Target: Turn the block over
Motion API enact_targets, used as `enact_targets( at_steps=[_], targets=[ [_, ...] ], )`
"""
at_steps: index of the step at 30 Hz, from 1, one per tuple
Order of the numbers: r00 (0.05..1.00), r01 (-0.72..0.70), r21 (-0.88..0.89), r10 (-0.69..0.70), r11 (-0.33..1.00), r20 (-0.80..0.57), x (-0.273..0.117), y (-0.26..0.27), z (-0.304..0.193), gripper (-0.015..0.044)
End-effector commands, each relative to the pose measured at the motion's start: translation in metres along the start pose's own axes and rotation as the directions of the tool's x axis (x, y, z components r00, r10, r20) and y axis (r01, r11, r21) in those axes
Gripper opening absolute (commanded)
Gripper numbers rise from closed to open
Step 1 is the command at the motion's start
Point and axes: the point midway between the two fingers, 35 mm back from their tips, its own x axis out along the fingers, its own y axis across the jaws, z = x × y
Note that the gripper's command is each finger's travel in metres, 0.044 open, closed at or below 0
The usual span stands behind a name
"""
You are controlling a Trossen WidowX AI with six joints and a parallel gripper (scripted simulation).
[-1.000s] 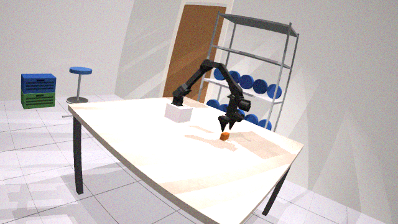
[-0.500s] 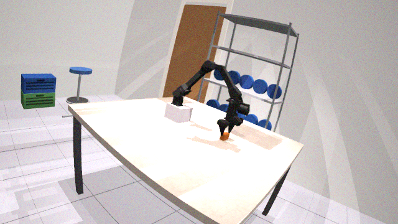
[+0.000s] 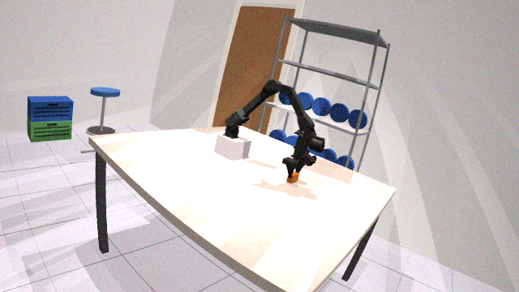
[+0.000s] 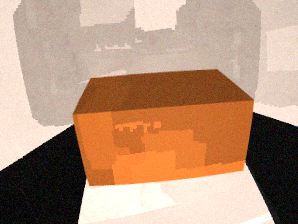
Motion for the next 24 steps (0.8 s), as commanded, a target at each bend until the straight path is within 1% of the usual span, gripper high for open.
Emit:
enact_targets(
  at_steps=[1,16,18,21,22,24],
  targets=[
    [1.0,-0.001,-0.001,0.001,1.0,-0.001,0.001,0.0,0.0,0.0242],
    [1.0,-0.001,-0.001,0.001,1.0,-0.001,0.001,0.0,0.0,0.0142],
    [1.0,-0.001,-0.001,0.001,1.0,-0.001,-0.004,0.0,0.0,0.009],
    [1.0,0.0,-0.001,0.0,1.0,-0.001,-0.024,0.0,0.0,0.0011],
    [1.0,0.0,-0.001,0.0,1.0,-0.001,-0.028,0.0,0.0,0.0],
    [1.0,0.0,-0.001,0.0,1.0,-0.001,-0.029,0.0,0.0,0.0]
  ],
)
